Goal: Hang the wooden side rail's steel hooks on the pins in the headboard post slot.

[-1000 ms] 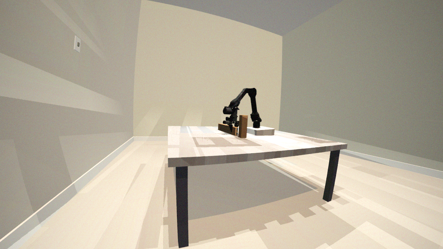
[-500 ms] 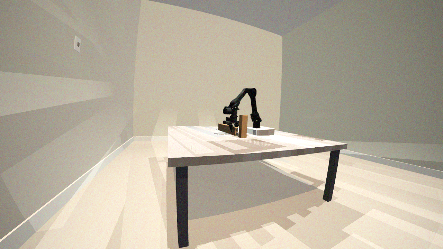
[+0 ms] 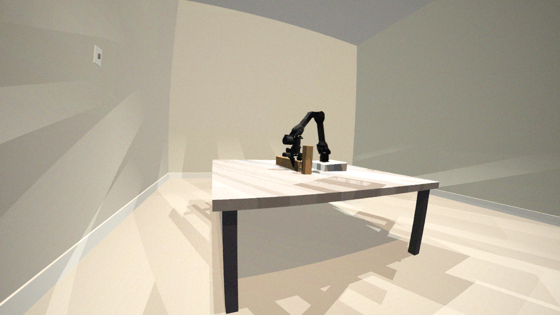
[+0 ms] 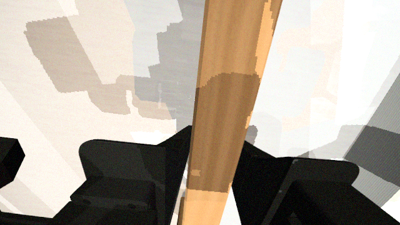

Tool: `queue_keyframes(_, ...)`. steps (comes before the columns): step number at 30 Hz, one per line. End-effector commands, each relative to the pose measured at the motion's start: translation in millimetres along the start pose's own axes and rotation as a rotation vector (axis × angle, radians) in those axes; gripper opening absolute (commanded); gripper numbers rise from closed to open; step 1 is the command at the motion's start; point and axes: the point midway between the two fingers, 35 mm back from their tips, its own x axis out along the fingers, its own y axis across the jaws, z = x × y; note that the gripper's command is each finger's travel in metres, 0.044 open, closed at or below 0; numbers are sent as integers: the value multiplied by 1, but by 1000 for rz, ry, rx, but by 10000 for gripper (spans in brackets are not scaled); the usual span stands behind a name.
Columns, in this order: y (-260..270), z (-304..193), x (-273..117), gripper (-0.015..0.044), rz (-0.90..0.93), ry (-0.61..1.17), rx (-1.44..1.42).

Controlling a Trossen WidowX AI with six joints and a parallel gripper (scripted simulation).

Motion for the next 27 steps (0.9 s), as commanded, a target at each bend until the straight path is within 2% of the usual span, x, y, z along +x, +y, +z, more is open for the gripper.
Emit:
queue_keyframes(1, -5, 1, 0, 0, -5, -3, 9)
queue_keyframes(27, -5, 0, -1, 0, -5, -3, 9)
